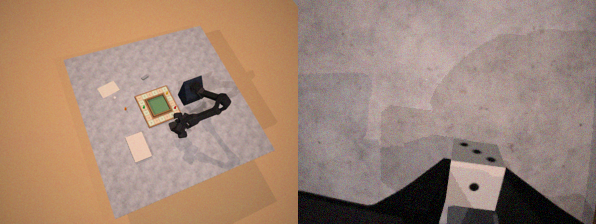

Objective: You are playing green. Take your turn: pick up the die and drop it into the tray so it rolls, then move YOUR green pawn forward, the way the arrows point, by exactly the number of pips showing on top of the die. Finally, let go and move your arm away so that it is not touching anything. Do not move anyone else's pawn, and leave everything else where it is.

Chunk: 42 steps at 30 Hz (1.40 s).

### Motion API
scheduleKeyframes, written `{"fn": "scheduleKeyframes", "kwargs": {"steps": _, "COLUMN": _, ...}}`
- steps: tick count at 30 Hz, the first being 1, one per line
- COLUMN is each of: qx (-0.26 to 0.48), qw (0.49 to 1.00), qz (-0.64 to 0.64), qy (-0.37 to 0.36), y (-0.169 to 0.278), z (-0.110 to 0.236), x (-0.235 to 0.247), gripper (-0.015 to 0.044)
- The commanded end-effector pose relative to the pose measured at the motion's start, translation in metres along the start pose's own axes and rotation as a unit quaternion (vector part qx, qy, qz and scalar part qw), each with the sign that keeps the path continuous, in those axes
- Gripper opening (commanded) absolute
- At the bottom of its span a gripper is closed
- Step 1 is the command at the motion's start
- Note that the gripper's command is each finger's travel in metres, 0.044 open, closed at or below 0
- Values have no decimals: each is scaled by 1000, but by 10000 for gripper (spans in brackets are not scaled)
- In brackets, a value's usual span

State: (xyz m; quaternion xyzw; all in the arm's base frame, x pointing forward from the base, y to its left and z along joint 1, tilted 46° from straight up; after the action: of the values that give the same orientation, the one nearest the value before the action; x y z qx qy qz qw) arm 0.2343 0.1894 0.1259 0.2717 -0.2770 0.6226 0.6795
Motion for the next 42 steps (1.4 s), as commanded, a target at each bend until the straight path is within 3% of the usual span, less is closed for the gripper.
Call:
{"fn": "scheduleKeyframes", "kwargs": {"steps": 1, "qx": -5, "qw": 1000, "qz": 6, "qy": -2, "y": -4, "z": 26, "x": 2, "gripper": 0}}
{"fn": "scheduleKeyframes", "kwargs": {"steps": 14, "qx": -5, "qw": 1000, "qz": 4, "qy": -7, "y": 8, "z": 102, "x": 2, "gripper": 0}}
{"fn": "scheduleKeyframes", "kwargs": {"steps": 22, "qx": -8, "qw": 1000, "qz": -25, "qy": -1, "y": 0, "z": 101, "x": -9, "gripper": 0}}
{"fn": "scheduleKeyframes", "kwargs": {"steps": 42, "qx": -20, "qw": 955, "qz": -297, "qy": 12, "y": -52, "z": 86, "x": -111, "gripper": 0}}
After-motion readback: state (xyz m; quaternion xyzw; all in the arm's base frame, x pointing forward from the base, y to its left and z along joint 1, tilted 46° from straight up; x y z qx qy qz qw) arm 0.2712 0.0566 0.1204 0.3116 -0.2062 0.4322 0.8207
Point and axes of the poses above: the point midway between the two fingers, 35 mm back from their tips, its own z axis back along the fingers, its own x axis across the jaws, y = z × x, the point moved 4 cm from there along z, back along the fingers, and after that the axes turned 12 degrees about z, right-handed, at the moved point
